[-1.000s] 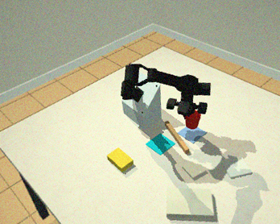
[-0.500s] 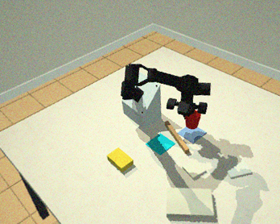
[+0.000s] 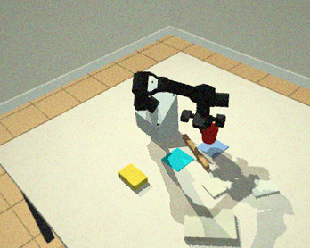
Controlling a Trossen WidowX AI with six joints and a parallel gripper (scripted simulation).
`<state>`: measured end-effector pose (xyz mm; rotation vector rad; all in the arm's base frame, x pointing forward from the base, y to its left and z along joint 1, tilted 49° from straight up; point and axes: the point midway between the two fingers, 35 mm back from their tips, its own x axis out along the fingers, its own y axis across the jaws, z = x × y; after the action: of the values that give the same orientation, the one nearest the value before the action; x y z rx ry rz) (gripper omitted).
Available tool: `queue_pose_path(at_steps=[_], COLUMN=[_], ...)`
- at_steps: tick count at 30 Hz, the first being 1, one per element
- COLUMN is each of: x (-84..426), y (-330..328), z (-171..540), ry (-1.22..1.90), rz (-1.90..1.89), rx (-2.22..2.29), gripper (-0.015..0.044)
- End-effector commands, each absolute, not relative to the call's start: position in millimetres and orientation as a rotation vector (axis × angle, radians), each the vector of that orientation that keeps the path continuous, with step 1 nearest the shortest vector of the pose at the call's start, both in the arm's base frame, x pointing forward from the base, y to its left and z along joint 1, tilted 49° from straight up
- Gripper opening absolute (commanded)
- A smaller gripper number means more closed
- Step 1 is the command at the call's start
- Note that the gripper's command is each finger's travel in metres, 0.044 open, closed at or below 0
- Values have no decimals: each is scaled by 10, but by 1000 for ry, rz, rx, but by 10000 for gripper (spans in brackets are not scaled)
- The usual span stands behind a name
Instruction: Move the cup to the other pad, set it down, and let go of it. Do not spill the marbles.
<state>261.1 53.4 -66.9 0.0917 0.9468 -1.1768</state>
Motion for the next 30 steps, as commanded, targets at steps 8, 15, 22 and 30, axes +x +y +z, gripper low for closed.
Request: queue_pose_path(at_steps=[8, 15, 22, 30], x=[2556, 2527, 2498, 2466], y=[391, 313, 235, 146], z=[-511, -416, -322, -215], ry=[946, 946, 946, 946], rz=[-1178, -1179, -1179, -1180], rx=[87, 86, 86, 85], gripper=[0, 0, 0, 0])
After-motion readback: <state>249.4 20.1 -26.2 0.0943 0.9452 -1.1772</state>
